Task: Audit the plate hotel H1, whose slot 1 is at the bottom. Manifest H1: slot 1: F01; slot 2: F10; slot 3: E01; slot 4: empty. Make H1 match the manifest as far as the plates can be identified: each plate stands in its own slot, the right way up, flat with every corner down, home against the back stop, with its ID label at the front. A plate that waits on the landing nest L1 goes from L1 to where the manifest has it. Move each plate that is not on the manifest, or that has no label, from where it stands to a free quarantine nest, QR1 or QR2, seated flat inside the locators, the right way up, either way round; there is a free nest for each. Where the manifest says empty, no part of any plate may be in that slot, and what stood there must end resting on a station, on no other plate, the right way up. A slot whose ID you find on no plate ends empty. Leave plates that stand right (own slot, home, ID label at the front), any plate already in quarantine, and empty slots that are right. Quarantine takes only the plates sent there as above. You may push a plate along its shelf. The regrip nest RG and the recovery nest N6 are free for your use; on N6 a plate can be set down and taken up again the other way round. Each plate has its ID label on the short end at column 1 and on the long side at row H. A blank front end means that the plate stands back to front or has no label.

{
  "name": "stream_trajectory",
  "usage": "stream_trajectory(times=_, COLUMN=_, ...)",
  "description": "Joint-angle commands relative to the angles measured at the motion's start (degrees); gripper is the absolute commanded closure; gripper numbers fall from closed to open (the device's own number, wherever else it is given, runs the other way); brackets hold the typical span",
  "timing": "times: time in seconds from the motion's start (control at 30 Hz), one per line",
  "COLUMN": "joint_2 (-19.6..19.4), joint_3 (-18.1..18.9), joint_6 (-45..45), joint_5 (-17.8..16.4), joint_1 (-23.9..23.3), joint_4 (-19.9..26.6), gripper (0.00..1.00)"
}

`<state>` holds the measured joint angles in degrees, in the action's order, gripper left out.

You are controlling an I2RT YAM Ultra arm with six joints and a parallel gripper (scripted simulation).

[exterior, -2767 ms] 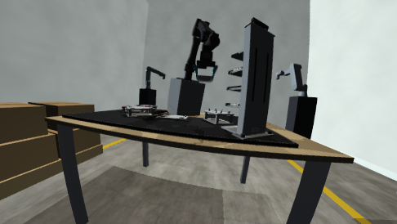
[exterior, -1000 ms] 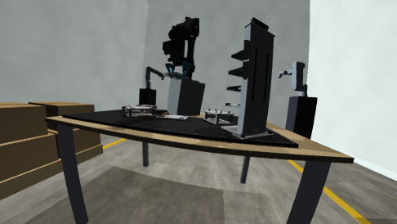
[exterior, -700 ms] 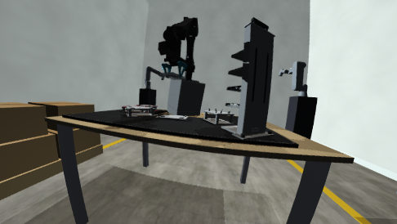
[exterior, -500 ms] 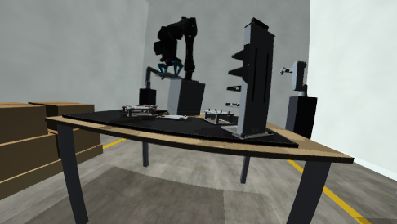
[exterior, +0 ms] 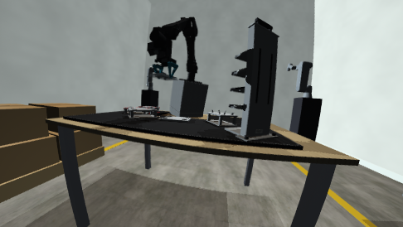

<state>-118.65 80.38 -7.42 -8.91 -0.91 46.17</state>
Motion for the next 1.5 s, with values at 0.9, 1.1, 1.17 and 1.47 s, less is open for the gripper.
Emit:
stream_trajectory(times=0.9, joint_2=-1.13, joint_3=0.37, joint_6=-8.18, joint_5=-1.15, joint_1=-12.98, joint_4=-0.25, gripper=0.14)
stream_trajectory(times=1.1, joint_2=-1.96, joint_3=0.84, joint_6=-6.71, joint_5=-1.36, joint_1=-15.89, joint_4=-0.09, gripper=0.14)
stream_trajectory(times=1.17, joint_2=-2.27, joint_3=1.08, joint_6=-5.73, joint_5=-1.42, joint_1=-16.85, joint_4=0.00, gripper=0.14)
stream_trajectory(times=1.47, joint_2=-3.56, joint_3=2.18, joint_6=-2.35, joint_5=-1.62, joint_1=-20.19, joint_4=0.42, gripper=0.14)
